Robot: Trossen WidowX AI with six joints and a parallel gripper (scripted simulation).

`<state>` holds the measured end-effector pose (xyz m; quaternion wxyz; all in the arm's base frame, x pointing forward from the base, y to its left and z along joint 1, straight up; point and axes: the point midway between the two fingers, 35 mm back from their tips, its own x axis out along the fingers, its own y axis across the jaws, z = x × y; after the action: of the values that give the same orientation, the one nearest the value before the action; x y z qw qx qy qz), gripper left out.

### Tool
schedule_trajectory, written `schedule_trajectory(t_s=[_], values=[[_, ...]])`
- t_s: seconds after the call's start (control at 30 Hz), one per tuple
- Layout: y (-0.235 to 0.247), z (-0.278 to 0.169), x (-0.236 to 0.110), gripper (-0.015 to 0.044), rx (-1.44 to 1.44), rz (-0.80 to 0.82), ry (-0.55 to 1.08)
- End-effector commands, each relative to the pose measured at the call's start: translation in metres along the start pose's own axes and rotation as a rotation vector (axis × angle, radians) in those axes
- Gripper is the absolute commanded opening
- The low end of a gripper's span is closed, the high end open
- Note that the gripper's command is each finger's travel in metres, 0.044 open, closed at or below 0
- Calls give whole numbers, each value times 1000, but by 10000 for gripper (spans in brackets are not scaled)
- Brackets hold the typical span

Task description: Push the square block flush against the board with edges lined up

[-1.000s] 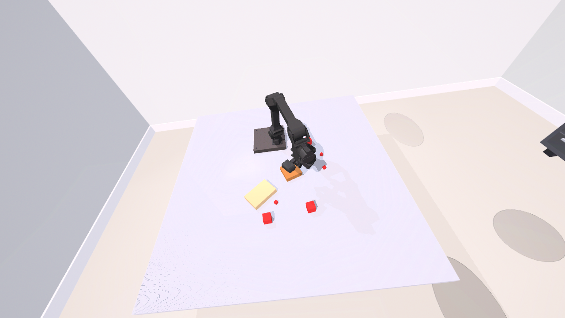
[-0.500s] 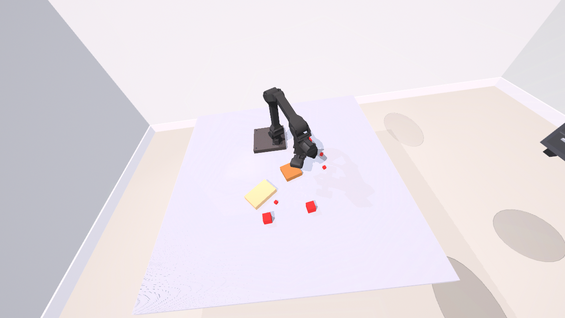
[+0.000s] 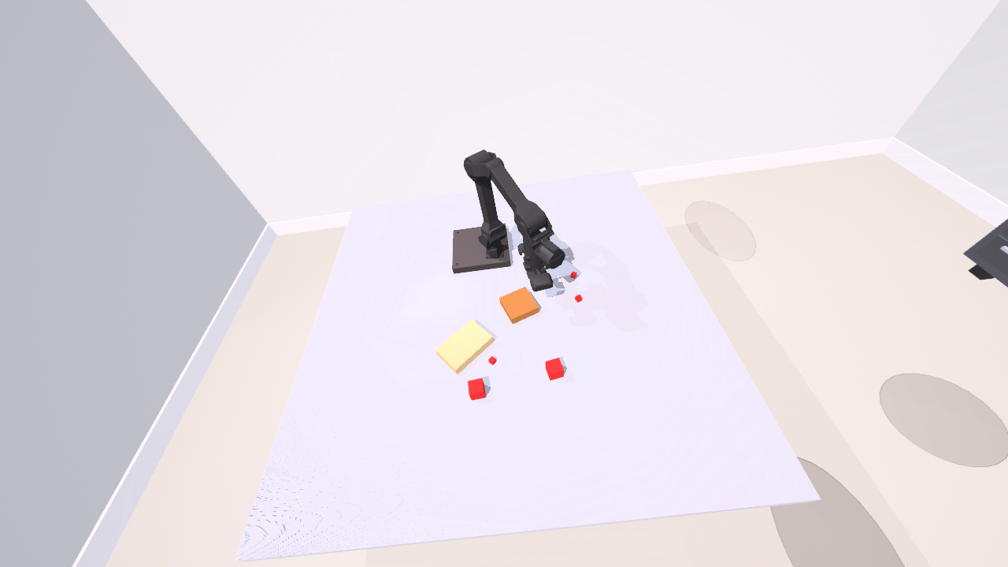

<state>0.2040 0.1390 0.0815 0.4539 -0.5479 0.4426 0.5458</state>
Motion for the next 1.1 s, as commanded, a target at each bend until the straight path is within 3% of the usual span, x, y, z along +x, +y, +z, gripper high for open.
schedule_trajectory(t_s=[0.0, 0.27, 0.43, 1.07], values=[[12, 0, 7, 0, -120, -2, 4], [21, 0, 15, 0, -207, -1, 4], [21, 0, 67, 0, -207, -1, 4], [14, -21, 67, 0, -207, -1, 6]])
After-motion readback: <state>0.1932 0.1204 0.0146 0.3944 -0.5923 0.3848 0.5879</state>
